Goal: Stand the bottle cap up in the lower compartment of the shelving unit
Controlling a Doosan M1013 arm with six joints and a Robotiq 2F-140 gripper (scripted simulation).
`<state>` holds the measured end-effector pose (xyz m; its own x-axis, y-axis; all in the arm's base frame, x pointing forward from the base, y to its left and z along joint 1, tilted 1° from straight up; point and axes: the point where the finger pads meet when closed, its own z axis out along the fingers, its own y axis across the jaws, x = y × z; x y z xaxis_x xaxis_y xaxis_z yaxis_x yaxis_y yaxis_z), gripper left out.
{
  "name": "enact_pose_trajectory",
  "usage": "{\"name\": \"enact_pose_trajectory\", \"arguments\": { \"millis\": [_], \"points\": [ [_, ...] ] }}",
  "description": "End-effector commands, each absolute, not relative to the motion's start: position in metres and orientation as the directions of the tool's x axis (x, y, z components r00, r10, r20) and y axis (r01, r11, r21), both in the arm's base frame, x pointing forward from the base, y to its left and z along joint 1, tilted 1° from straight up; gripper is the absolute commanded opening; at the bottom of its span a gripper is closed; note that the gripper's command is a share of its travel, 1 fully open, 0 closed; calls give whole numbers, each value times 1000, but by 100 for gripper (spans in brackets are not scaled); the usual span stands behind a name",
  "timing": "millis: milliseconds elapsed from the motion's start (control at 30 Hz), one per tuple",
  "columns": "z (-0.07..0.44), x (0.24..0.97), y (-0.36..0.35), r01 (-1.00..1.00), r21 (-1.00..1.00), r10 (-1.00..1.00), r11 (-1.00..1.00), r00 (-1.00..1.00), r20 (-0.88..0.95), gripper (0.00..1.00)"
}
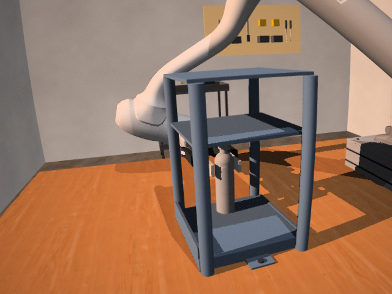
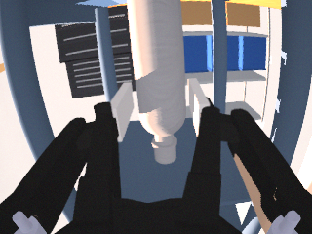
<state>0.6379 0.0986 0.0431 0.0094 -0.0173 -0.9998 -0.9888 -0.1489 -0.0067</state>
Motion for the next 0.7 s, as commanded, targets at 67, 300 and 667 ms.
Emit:
{"name": "enact_pose_trajectory", "arguments": {
  "millis": [67, 300, 667],
  "points": [
    [44, 639, 93, -988, -8, -14, -154, 11, -1000, 37],
    [44, 640, 86, -988, -8, -14, -154, 11, -1000, 37],
    [45, 641, 77, -988, -8, -14, -154, 11, -1000, 37]
  ]
}}
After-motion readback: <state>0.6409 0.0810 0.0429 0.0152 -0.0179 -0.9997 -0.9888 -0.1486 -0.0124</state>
